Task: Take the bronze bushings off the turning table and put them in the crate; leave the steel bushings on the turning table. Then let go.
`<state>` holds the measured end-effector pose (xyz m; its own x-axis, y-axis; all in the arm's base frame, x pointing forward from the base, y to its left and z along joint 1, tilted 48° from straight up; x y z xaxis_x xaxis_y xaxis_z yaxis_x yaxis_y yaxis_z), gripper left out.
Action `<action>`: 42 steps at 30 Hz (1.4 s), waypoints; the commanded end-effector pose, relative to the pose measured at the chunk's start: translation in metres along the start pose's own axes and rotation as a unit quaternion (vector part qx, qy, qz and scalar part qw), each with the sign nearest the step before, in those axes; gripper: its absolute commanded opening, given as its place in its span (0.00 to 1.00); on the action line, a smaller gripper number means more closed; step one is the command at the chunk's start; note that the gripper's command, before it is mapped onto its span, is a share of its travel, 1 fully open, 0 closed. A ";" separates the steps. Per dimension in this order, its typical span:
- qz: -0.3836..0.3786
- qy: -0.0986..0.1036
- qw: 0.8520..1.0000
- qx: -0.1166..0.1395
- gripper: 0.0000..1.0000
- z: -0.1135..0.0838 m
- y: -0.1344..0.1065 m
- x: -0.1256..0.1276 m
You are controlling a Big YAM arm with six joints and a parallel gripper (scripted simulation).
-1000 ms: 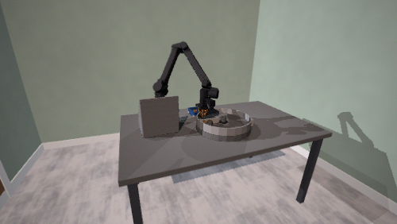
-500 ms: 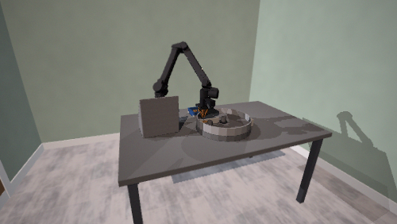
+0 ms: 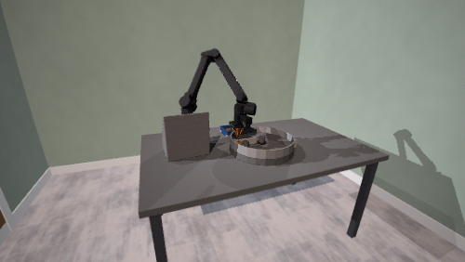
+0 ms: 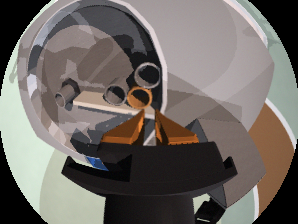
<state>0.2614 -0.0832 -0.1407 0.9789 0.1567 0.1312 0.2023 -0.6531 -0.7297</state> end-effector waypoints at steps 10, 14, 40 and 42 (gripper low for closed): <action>-0.008 0.007 1.000 -0.017 0.13 -0.008 0.012 0.014; -0.008 0.007 1.000 -0.017 0.13 -0.008 0.012 0.014; -0.008 0.007 1.000 -0.017 0.13 -0.008 0.012 0.014; -0.008 0.006 1.000 -0.017 0.13 -0.006 0.012 0.014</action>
<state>0.2628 -0.0836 -0.1415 0.9792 0.1562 0.1295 0.2008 -0.6540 -0.7294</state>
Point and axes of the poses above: the point where the finger pads meet when closed, its own z axis out along the fingers, its own x axis across the jaws, y = z × x, the point moved 4 cm from there along -z, back along the fingers, and after that the axes turned 3 degrees about -z, right-handed, at the moved point
